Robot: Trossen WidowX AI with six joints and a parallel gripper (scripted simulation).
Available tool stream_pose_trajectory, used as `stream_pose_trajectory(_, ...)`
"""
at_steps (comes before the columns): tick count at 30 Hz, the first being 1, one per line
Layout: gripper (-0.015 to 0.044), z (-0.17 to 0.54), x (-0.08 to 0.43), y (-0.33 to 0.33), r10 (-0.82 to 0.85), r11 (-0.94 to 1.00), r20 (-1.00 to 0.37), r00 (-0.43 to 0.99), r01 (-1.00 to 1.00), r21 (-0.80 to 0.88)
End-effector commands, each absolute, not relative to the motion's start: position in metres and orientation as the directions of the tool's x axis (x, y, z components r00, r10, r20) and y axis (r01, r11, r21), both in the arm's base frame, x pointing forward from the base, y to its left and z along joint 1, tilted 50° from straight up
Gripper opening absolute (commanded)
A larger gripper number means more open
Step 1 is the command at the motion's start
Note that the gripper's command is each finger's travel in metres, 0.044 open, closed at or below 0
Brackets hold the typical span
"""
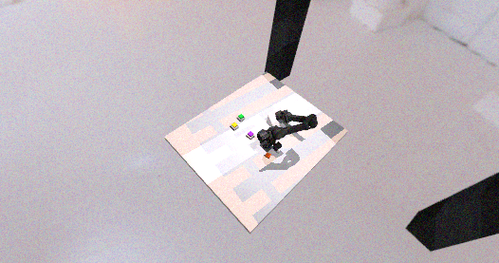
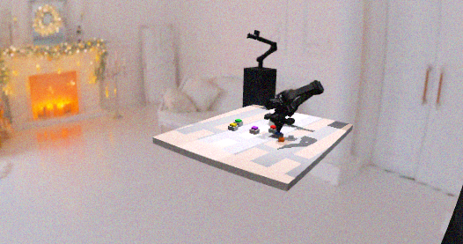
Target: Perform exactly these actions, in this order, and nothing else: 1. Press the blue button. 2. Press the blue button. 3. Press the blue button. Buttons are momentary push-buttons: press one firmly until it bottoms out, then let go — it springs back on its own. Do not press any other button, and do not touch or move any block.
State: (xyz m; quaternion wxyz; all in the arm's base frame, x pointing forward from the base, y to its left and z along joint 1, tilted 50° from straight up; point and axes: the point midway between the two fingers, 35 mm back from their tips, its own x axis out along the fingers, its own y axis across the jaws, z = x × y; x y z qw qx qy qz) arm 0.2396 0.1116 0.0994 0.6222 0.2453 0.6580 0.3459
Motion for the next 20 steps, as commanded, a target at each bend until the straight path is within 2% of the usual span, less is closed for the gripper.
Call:
stream_pose_trajectory(1, 0.002, 0.113, 0.243, 0.095, 0.753, 0.641, -0.65, -0.103, -0.106, 0.76)
stream_pose_trajectory(5, 0.002, 0.12, 0.243, 0.088, 0.754, 0.64, -0.648, -0.103, -0.105, 0.761)
stream_pose_trajectory(7, 0.0072, 0.133, 0.243, 0.087, 0.754, 0.643, -0.65, -0.094, -0.094, 0.76)
stream_pose_trajectory(12, 0.0204, 0.215, 0.229, 0.089, 0.752, 0.658, -0.658, -0.036, -0.023, 0.753)
stream_pose_trajectory(19, 0.0388, 0.219, 0.228, 0.089, 0.752, 0.658, -0.659, -0.034, -0.02, 0.752)
stream_pose_trajectory(20, 0.0388, 0.219, 0.228, 0.089, 0.752, 0.658, -0.659, -0.034, -0.02, 0.752)
